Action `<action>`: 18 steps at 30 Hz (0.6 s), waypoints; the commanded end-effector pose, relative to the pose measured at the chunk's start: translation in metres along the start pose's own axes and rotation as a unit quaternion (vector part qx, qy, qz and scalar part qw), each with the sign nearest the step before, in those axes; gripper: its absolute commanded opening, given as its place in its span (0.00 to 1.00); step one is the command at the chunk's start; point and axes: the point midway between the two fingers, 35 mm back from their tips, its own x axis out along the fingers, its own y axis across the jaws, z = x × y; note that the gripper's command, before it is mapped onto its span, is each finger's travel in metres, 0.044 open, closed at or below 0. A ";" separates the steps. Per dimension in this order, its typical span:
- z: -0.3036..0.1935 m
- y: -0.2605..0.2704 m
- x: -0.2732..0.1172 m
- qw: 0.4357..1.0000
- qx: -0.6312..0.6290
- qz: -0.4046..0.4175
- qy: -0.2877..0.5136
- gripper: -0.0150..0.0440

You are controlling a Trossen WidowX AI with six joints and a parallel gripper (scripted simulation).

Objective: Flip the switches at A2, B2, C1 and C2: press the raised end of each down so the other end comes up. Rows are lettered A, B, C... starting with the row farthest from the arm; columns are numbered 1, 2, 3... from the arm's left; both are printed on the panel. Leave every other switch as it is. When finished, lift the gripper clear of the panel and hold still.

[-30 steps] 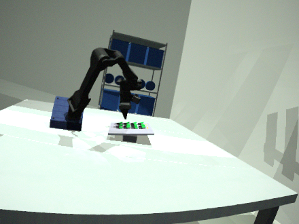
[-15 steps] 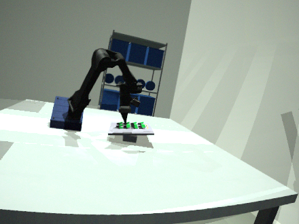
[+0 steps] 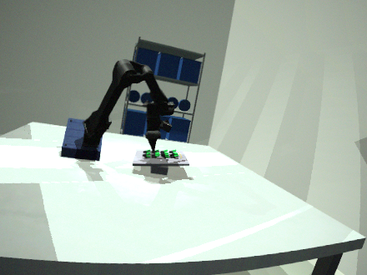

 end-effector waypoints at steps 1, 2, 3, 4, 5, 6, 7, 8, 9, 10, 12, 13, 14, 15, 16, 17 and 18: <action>0.000 -0.001 0.001 1.000 -0.002 -0.002 -0.001 0.25; 0.000 -0.001 0.001 1.000 -0.002 -0.002 -0.001 0.25; 0.000 -0.001 0.001 1.000 -0.002 -0.002 -0.001 0.25; 0.000 -0.001 0.001 1.000 -0.002 -0.002 -0.001 0.25; 0.000 -0.001 0.001 1.000 -0.002 -0.002 -0.001 0.25; 0.000 -0.001 0.001 1.000 -0.002 -0.002 -0.001 0.25; 0.000 -0.001 0.001 1.000 -0.002 -0.002 -0.001 0.25; 0.000 -0.001 0.001 1.000 -0.002 -0.002 -0.001 0.25; 0.000 -0.001 0.001 1.000 -0.002 -0.002 -0.001 0.25; 0.000 -0.001 0.002 1.000 -0.002 -0.002 -0.001 0.25; 0.000 -0.001 0.002 1.000 -0.002 -0.002 -0.001 0.25; 0.000 -0.001 0.002 1.000 -0.002 -0.002 -0.001 0.25; 0.000 -0.001 0.002 1.000 -0.002 -0.002 -0.001 0.25; 0.000 -0.001 0.002 1.000 -0.002 -0.002 -0.001 0.25; 0.000 -0.001 0.002 1.000 -0.002 -0.002 -0.001 0.25; 0.000 -0.001 0.002 1.000 -0.002 -0.002 -0.001 0.25; 0.000 -0.001 0.003 1.000 -0.002 -0.002 -0.001 0.25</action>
